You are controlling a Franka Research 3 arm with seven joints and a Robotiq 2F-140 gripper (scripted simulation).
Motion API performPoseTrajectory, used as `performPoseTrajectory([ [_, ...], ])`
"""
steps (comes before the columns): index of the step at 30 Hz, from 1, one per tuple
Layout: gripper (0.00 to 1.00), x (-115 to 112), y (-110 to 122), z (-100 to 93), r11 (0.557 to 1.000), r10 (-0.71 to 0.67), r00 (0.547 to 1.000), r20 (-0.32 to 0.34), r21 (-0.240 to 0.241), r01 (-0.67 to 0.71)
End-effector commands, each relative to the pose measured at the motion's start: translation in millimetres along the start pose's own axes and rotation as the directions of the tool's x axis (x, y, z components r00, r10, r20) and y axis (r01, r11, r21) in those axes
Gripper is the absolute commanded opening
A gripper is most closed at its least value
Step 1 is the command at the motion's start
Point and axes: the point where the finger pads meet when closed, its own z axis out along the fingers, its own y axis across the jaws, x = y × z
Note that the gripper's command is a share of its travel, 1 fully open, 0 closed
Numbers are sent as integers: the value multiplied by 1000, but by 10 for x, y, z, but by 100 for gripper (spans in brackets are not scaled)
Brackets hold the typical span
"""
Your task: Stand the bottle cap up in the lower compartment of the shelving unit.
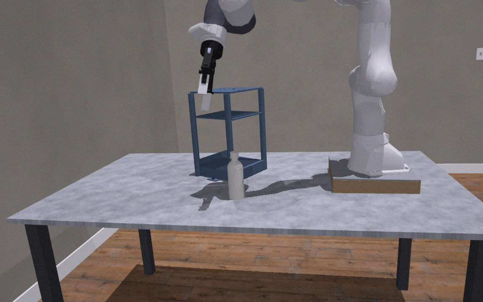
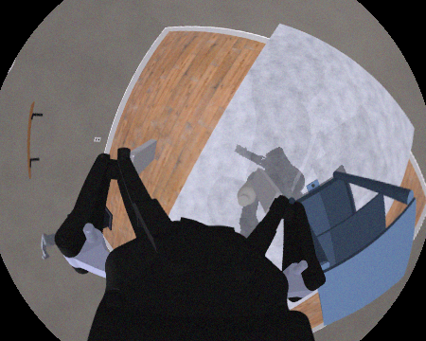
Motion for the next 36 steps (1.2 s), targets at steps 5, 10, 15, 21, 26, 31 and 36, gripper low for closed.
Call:
performPoseTrajectory([
  [5,100,-225,127,36,973,-215,972,97,-57,221],
  [10,100,-329,208,38,945,-301,942,149,-89,315],
  [15,100,-437,287,45,905,-382,902,203,-115,409],
  [21,100,-556,377,49,849,-465,845,266,-138,510],
  [26,100,-663,459,52,787,-532,782,325,-152,598],
  [31,100,-775,542,58,714,-591,709,385,-159,681],
  [36,100,-881,620,65,640,-636,634,439,-160,752],
])
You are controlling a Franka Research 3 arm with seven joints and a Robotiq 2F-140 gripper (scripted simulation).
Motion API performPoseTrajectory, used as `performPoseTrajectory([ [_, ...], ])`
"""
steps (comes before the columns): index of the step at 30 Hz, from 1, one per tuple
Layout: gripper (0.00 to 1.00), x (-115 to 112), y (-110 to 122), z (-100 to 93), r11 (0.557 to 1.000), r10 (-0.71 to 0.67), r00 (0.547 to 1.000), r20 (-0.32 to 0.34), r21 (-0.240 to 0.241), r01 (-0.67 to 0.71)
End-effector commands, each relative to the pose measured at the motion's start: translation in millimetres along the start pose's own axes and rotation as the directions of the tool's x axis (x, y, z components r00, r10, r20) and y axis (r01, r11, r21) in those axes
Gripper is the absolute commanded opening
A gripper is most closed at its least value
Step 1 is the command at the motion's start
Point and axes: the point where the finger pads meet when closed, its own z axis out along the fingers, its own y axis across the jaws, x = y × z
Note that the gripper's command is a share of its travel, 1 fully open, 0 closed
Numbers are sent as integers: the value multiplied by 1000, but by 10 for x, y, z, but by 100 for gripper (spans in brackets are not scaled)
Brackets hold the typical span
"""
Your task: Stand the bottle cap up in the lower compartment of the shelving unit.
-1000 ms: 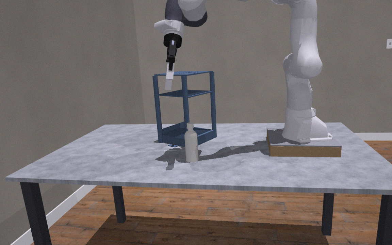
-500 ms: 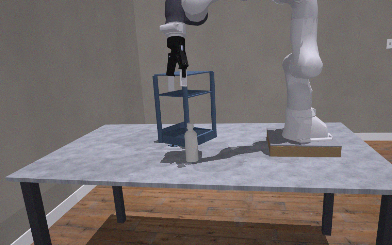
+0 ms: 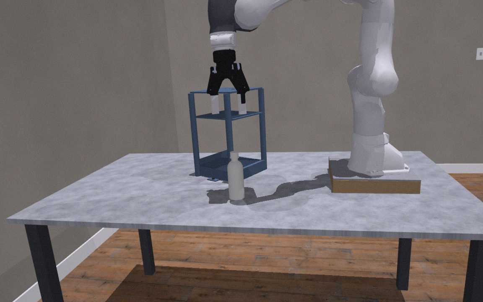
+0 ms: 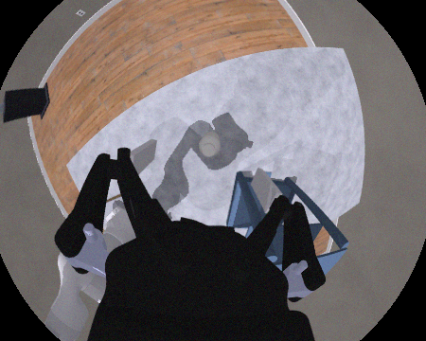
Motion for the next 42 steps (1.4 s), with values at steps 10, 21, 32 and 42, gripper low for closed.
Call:
performPoseTrajectory([
  [10,100,-135,0,50,983,-173,984,50,-53,175],
  [21,100,-135,0,50,983,-173,984,50,-53,175],
  [32,100,-135,0,50,983,-173,984,50,-53,175],
  [42,46,-140,9,64,920,-293,923,251,-187,343],
])
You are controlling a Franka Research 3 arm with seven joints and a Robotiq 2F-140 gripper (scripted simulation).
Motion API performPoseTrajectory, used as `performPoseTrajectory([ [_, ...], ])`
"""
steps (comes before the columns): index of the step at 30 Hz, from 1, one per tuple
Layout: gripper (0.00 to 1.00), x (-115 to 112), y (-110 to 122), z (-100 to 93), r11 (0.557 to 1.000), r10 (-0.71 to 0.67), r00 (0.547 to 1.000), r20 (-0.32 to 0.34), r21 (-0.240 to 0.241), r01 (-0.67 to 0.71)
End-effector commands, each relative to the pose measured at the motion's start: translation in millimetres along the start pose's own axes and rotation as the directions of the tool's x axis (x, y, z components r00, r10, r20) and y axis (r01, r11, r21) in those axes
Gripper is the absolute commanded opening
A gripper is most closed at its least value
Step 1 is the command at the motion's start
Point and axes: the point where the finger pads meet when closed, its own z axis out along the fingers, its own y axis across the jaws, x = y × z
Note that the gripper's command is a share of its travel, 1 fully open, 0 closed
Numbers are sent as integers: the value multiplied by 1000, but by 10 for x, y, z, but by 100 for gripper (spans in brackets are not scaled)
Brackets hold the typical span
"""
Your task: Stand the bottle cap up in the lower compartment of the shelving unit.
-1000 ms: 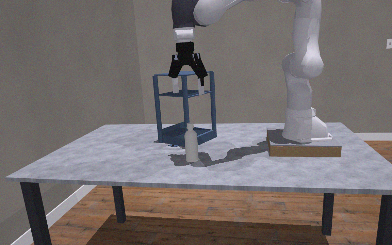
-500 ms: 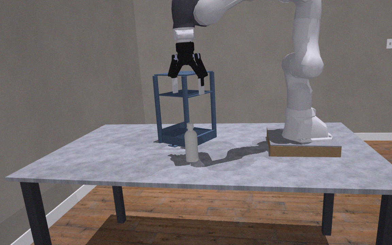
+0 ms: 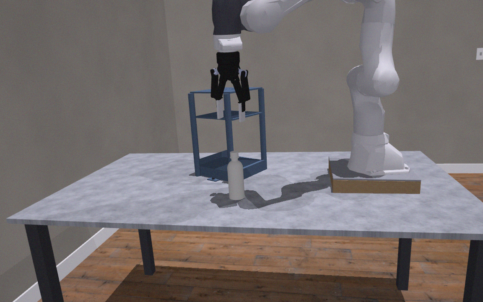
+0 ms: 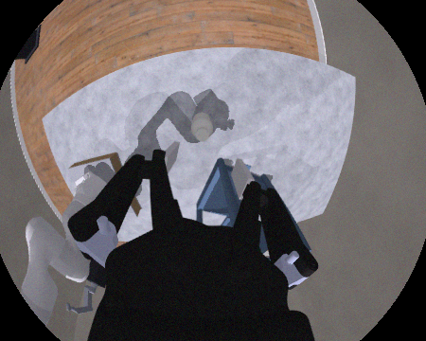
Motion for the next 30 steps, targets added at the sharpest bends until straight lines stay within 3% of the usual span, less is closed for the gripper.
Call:
performPoseTrajectory([
  [1,46,-25,-12,28,993,-70,990,123,-83,81],
  [6,46,-26,-9,35,964,-157,952,263,-168,205],
  [8,46,-26,-9,35,964,-157,952,263,-168,205],
  [9,46,-27,-9,39,942,-192,924,331,-201,268],
  [15,46,-23,-5,43,870,-254,833,491,-260,419],
  [23,46,-25,-2,57,734,-286,663,692,-286,615],
  [25,46,-25,-2,57,734,-286,663,692,-286,615],
  [26,46,-29,-1,63,686,-284,602,746,-281,671],
  [30,46,-24,0,66,605,-267,502,822,-263,752],
])
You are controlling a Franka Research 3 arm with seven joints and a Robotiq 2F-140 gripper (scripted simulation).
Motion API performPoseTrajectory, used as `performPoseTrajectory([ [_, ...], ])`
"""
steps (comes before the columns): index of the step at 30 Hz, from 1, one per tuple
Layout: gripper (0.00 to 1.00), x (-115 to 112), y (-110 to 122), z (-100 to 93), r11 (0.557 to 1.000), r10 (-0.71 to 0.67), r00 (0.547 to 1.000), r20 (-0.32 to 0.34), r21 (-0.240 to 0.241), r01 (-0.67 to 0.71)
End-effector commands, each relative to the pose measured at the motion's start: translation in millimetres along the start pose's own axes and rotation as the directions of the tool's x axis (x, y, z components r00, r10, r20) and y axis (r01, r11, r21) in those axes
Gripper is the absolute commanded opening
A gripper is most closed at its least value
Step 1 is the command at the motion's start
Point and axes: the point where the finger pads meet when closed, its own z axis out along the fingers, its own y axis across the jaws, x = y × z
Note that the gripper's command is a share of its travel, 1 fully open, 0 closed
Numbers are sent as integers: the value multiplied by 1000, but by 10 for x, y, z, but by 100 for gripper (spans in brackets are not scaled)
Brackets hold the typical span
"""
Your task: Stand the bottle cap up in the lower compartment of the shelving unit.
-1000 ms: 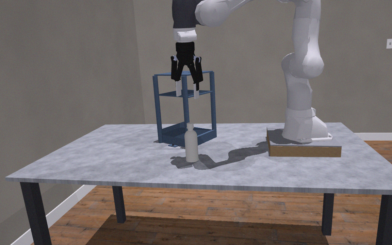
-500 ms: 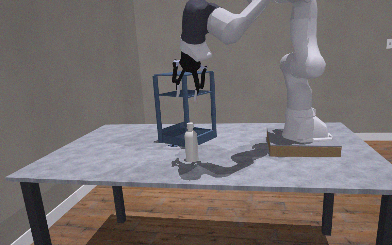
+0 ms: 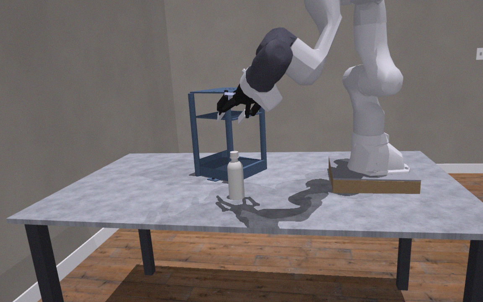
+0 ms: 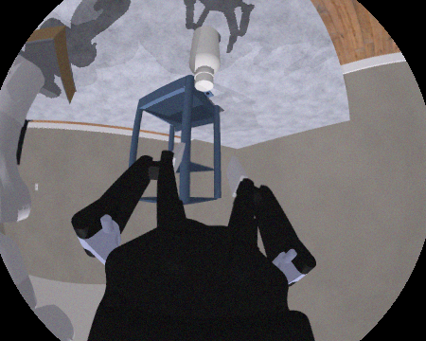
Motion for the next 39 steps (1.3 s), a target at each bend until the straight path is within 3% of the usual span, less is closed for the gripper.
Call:
performPoseTrajectory([
  [1,46,-97,-11,50,996,-42,989,143,-72,52],
  [10,46,-83,-9,52,939,-185,905,384,-204,278],
  [12,46,-83,-9,52,939,-185,905,384,-204,278],
  [14,46,-79,-10,55,902,-221,854,470,-234,362],
  [16,46,-74,-9,52,885,-233,832,503,-245,395],
  [39,46,-35,-20,75,885,-235,829,508,-241,399],
])
